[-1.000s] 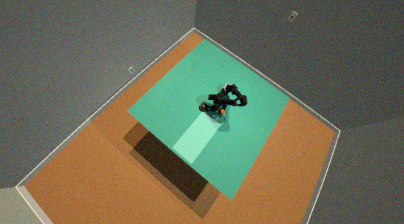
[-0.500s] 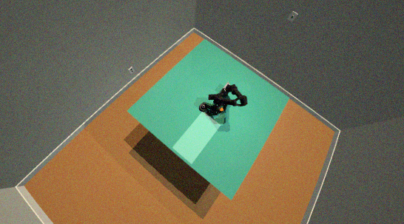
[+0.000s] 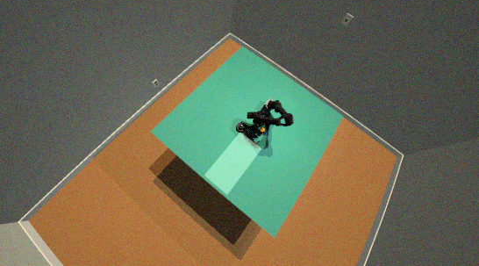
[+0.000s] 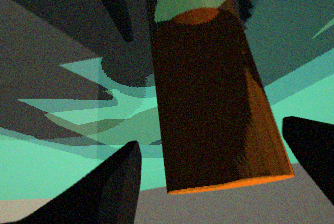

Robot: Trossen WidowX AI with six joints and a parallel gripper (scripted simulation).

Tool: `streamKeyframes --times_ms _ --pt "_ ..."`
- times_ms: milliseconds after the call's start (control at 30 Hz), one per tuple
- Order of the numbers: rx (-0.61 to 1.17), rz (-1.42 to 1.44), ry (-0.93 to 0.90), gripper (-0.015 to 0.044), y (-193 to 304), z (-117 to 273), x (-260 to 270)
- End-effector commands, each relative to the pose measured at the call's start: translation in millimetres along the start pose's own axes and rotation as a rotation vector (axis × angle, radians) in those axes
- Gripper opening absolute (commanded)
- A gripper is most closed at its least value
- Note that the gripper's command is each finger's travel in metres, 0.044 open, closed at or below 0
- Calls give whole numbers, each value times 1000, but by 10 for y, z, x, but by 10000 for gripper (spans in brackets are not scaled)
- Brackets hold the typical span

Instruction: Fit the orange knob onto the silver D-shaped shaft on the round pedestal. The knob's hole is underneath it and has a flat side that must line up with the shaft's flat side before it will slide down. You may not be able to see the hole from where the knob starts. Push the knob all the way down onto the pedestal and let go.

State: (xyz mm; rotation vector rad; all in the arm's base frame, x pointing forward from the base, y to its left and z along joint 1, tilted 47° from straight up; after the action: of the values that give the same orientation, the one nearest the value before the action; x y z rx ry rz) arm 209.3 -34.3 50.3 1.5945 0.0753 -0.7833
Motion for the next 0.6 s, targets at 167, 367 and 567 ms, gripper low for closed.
streamKeyframes --times_ms 167,367,567 --pt "0 -4 0 440 -1 -2 -2" --pt "-26 42 -22 440 78 141 -22" --pt "-47 -16 -78 440 503 492 -172"
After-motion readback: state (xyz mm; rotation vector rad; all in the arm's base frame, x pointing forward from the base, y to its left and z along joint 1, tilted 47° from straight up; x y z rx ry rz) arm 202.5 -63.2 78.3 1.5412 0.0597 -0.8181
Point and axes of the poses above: the point midway between the two fingers, 35 mm back from their tips, its own z axis back along the fingers, its own x axis across the jaws, y = z × x, the point moved 8 cm from there along z, back along the fingers, and after that the axes turned 14 degrees about -z, right-handed, at the moved point
